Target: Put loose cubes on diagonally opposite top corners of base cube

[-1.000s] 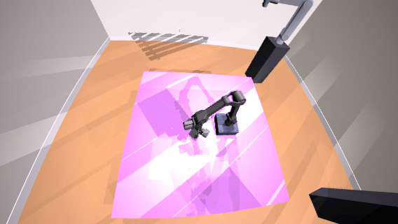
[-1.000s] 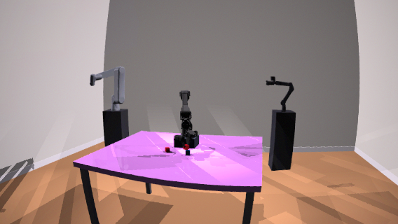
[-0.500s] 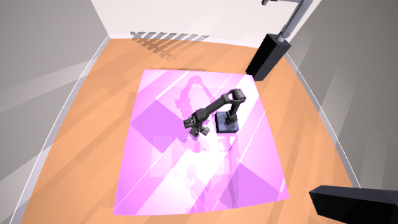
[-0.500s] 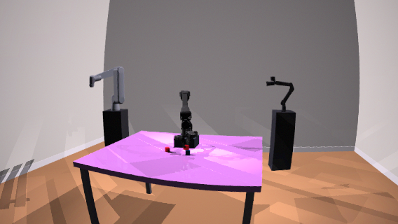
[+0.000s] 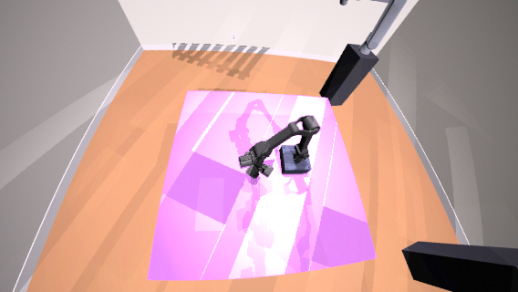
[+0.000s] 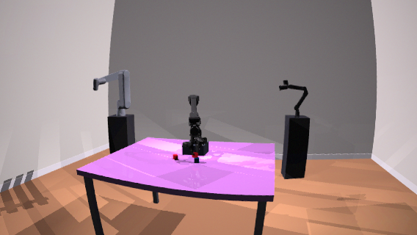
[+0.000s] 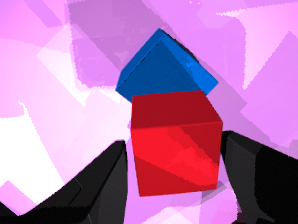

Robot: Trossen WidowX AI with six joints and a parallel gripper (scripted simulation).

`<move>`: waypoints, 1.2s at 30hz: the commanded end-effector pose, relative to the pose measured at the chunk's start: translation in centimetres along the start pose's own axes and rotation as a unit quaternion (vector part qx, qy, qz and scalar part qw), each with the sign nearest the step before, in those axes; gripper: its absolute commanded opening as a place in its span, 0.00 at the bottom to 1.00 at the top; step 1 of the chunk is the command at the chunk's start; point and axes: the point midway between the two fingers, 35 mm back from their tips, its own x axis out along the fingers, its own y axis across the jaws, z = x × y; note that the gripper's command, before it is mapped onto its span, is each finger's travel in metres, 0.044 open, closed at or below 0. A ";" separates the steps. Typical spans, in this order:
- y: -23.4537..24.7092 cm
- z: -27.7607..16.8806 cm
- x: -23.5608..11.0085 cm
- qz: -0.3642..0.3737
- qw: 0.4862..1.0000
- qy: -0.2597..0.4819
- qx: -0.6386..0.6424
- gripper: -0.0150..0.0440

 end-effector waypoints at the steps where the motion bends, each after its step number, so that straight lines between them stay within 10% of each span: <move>1: 0.0 0.0 -0.7 -0.001 1.000 -0.001 0.000 0.60; 24: -0.1 -0.1 -2.8 0.001 1.000 0.001 -0.001 0.65; 36: -5.1 -7.7 -5.1 -0.002 0.995 0.002 0.098 0.70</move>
